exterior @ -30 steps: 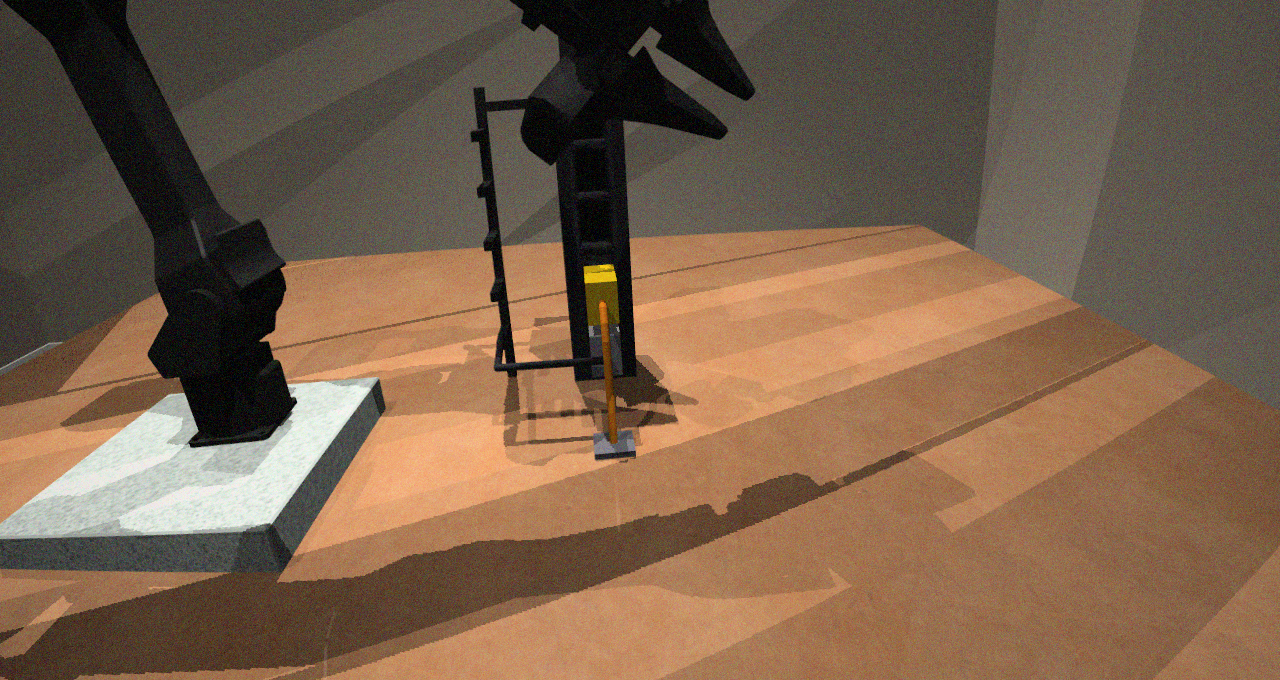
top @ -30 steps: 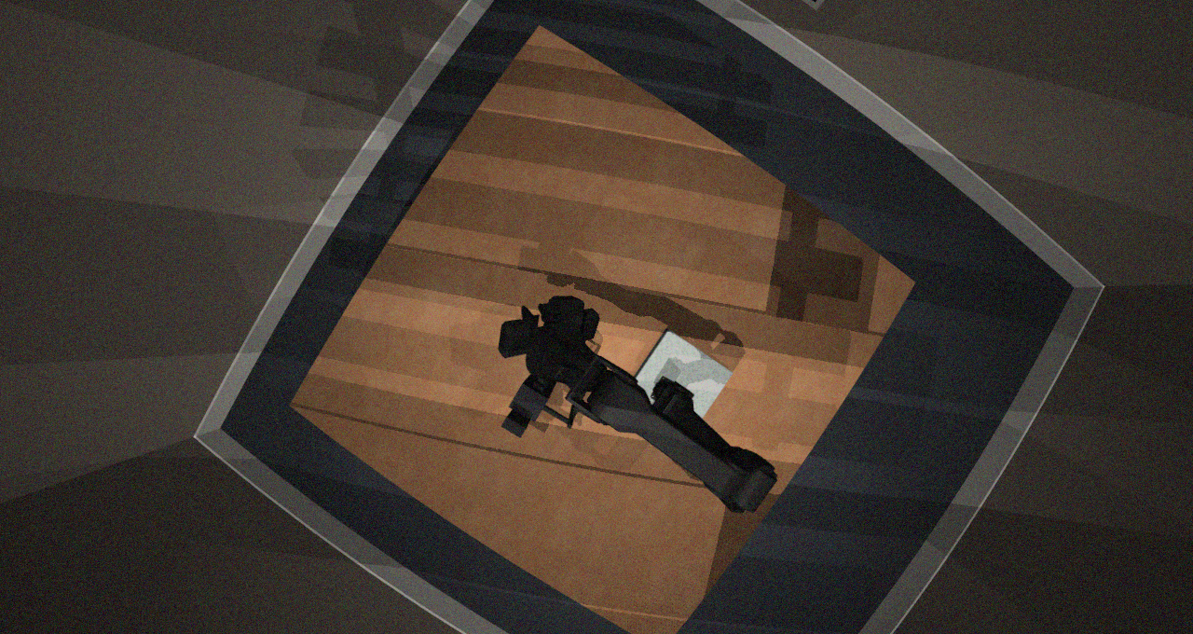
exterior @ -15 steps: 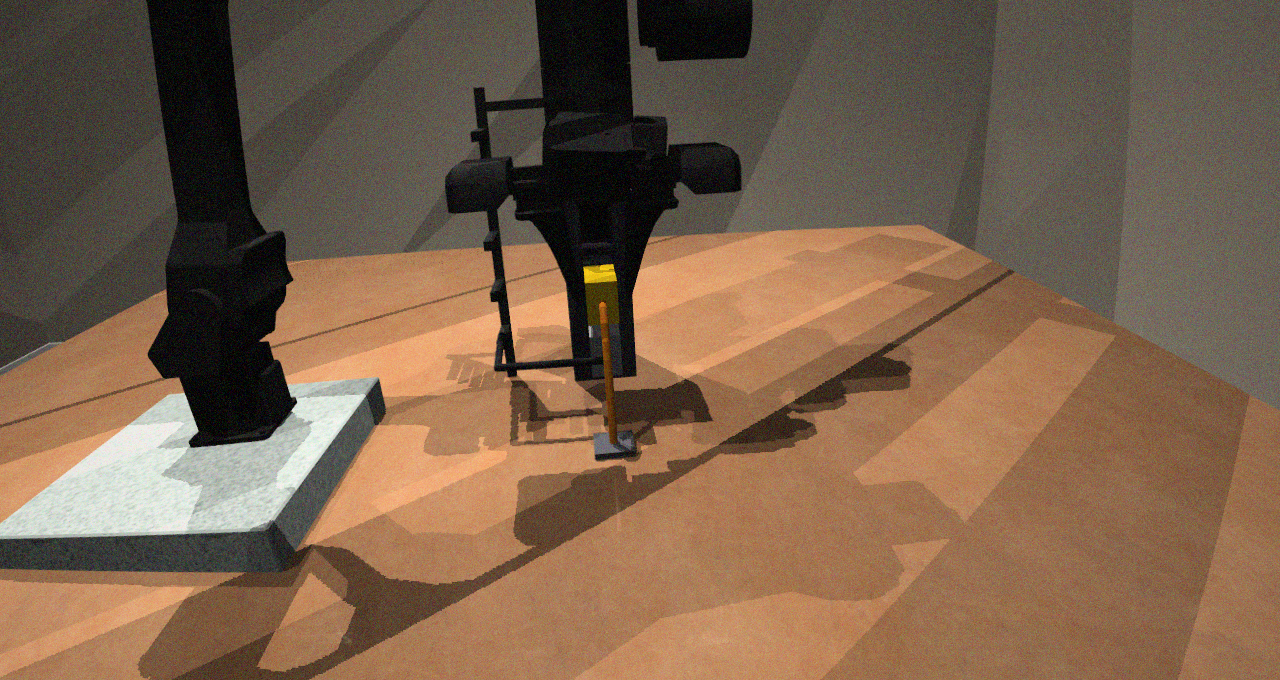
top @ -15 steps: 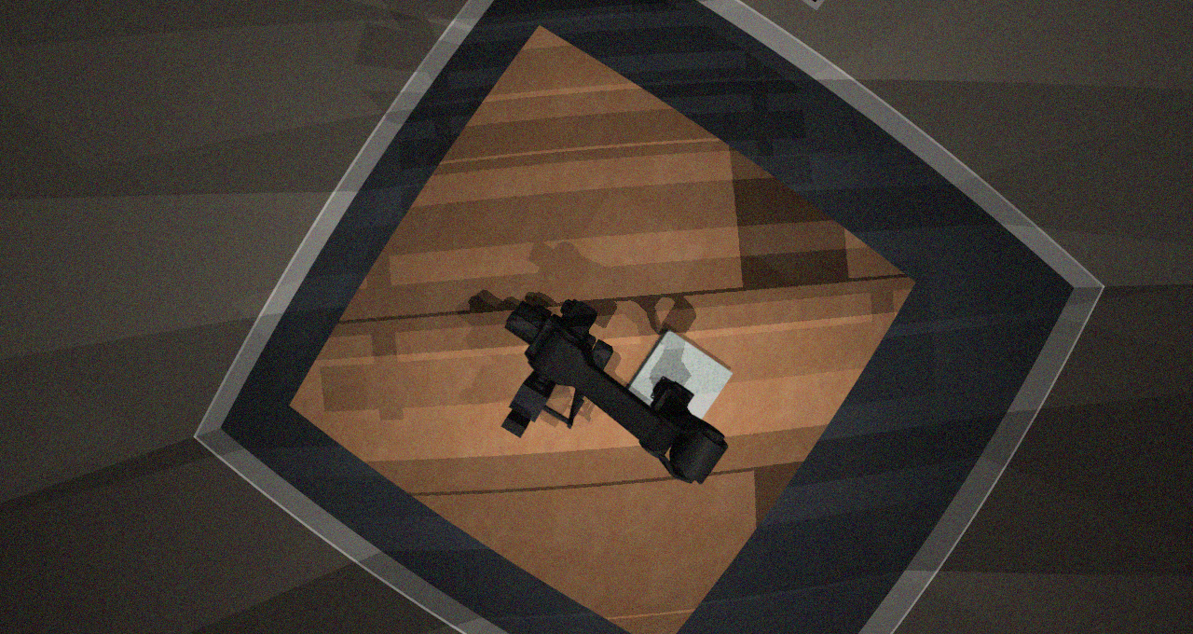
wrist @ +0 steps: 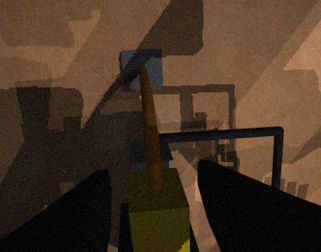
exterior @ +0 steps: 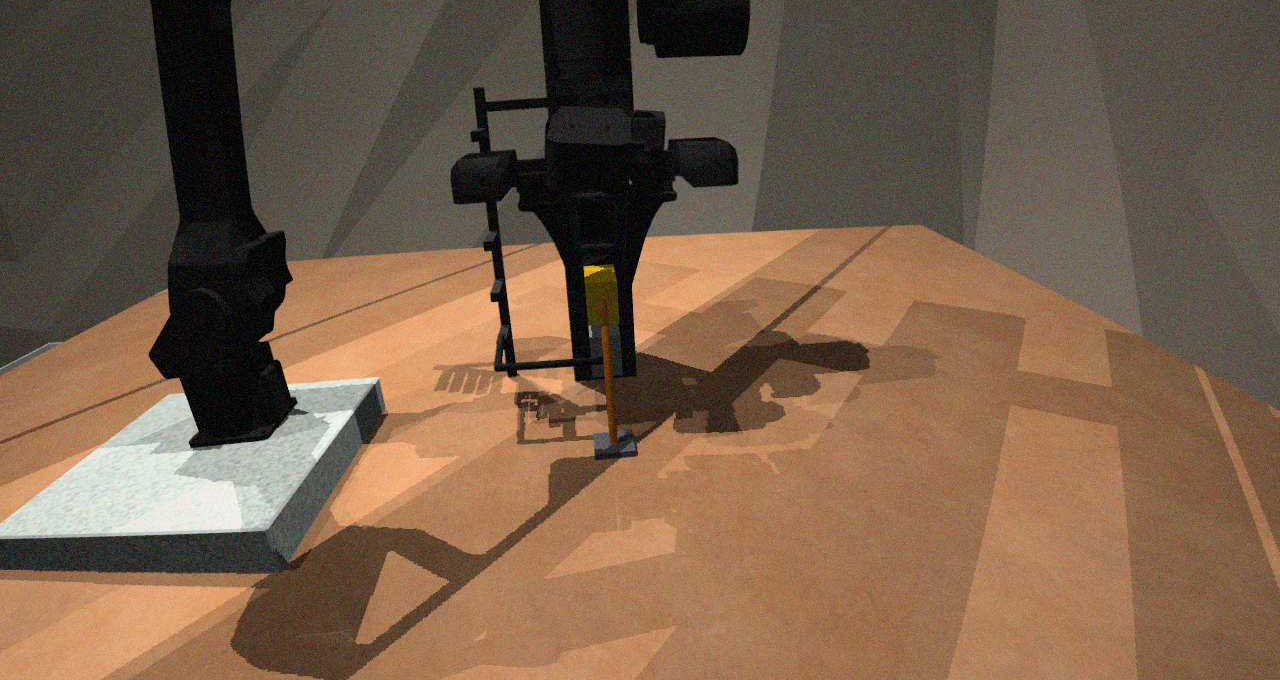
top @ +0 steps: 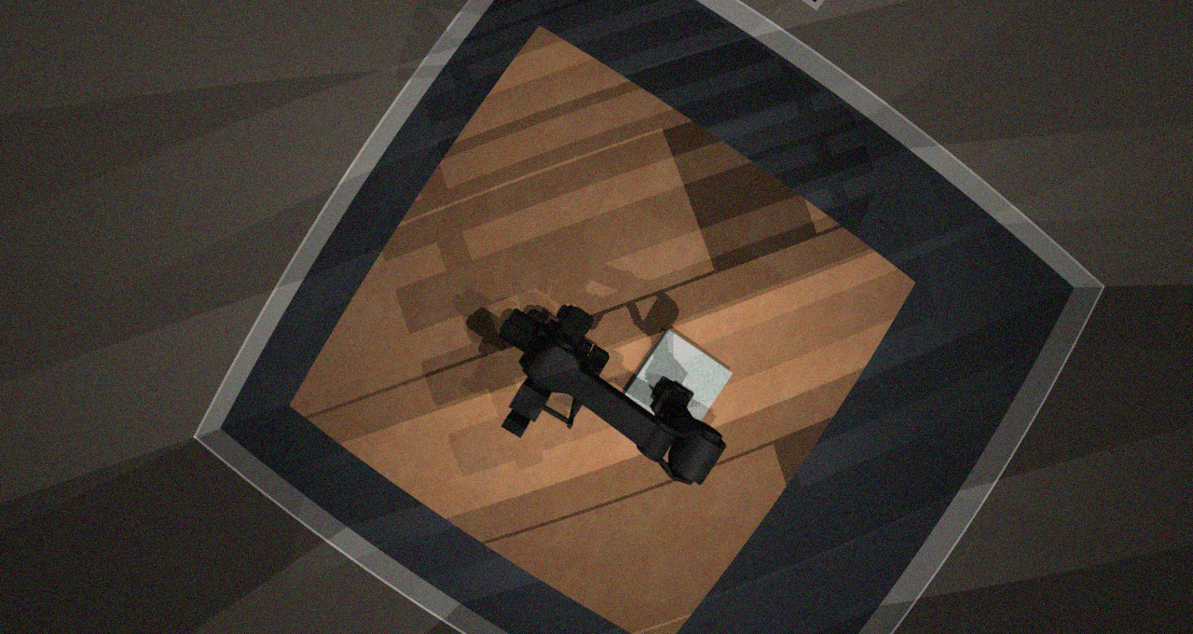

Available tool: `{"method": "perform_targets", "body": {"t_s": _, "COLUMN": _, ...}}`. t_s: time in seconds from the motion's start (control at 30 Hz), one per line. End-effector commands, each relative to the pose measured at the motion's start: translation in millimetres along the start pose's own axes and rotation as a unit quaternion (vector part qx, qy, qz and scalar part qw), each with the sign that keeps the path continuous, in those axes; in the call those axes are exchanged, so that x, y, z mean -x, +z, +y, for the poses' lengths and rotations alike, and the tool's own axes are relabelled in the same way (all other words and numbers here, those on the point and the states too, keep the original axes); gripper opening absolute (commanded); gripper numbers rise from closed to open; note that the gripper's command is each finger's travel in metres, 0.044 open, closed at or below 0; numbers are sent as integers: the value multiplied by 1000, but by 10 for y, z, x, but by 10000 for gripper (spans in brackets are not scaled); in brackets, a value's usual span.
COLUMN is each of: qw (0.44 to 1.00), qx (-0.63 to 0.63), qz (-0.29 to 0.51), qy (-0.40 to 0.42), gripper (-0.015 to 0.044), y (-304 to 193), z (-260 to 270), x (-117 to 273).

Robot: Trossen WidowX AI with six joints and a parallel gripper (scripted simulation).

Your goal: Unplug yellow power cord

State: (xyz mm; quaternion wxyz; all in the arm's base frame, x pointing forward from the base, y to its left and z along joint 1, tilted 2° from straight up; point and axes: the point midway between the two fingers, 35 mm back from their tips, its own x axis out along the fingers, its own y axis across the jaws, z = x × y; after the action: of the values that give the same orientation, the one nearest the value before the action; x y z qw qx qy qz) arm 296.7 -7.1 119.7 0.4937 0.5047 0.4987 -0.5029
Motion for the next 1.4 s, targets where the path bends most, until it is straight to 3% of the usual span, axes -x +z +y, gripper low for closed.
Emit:
{"method": "perform_targets", "body": {"t_s": 0.0, "qw": 1000, "qx": 0, "qz": 2, "qy": -2, "gripper": 160, "y": -71, "z": -2, "x": -2}}
{"method": "perform_targets", "body": {"t_s": 1.0, "qw": 1000, "qx": 0, "qz": 3, "qy": -2, "gripper": 160, "y": -279, "z": -9, "x": -121}}
{"method": "perform_targets", "body": {"t_s": 1.1, "qw": 1000, "qx": 1, "qz": 2, "qy": 1, "gripper": 81, "y": -272, "z": 2, "x": -97}}
{"method": "perform_targets", "body": {"t_s": 1.37, "qw": 1000, "qx": 1, "qz": 2, "qy": 1, "gripper": 28, "y": -272, "z": 2, "x": -97}}
